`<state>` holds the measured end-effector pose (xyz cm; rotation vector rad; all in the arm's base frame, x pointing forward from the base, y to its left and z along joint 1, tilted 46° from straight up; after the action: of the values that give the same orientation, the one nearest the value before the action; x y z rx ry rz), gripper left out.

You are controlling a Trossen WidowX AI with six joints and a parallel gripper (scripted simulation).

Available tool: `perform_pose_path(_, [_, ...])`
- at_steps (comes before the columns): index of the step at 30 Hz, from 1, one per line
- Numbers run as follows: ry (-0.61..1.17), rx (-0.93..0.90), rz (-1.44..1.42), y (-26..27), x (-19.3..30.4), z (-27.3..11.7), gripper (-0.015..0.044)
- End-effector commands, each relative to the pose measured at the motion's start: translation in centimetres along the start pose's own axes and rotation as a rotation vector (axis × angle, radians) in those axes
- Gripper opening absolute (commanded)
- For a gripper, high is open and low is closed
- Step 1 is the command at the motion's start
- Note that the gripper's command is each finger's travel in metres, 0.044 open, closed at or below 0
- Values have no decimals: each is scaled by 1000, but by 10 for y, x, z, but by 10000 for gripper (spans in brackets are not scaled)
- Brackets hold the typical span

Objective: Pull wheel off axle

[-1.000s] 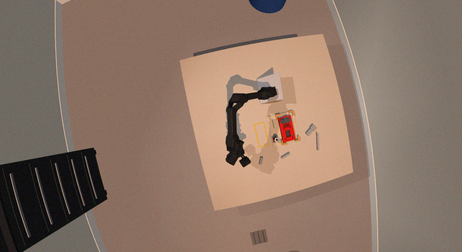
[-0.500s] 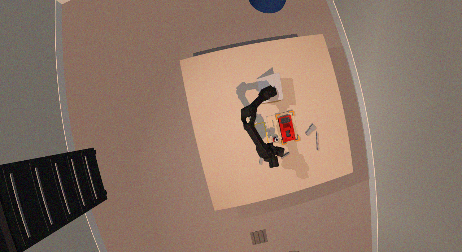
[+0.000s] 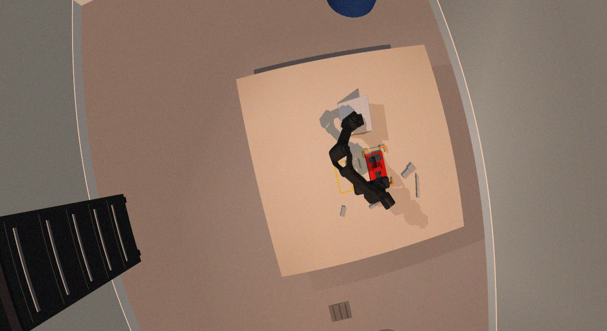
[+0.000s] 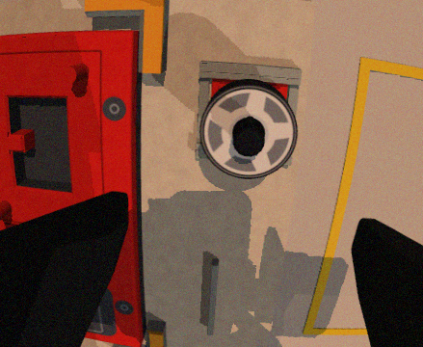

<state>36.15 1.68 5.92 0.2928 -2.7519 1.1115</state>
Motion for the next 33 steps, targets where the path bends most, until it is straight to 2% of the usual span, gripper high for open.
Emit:
perform_pose_path(1, [8, 9, -22, 2, 0, 1, 300])
perform_pose_path(8, [8, 9, -22, -2, -5, 5, 300])
perform_pose_path(18, [8, 11, -21, -3, -6, 70, 300])
perform_pose_path(25, [9, 12, -21, -3, -6, 75, 300])
perform_pose_path(29, [13, 6, -16, -3, -6, 72, 195])
perform_pose_path(33, [13, 6, -16, -3, -6, 72, 168])
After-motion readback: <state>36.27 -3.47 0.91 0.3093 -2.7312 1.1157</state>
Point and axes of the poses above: the point midway between the two fingers, 35 mm back from their tips, its own z axis out along the fingers, its own y axis across the jaws, x = y × z, the point moved 4 cm from there along -z, back along the fingers, and after that the axes turned 15 degrees about -z, right-handed, at the moved point
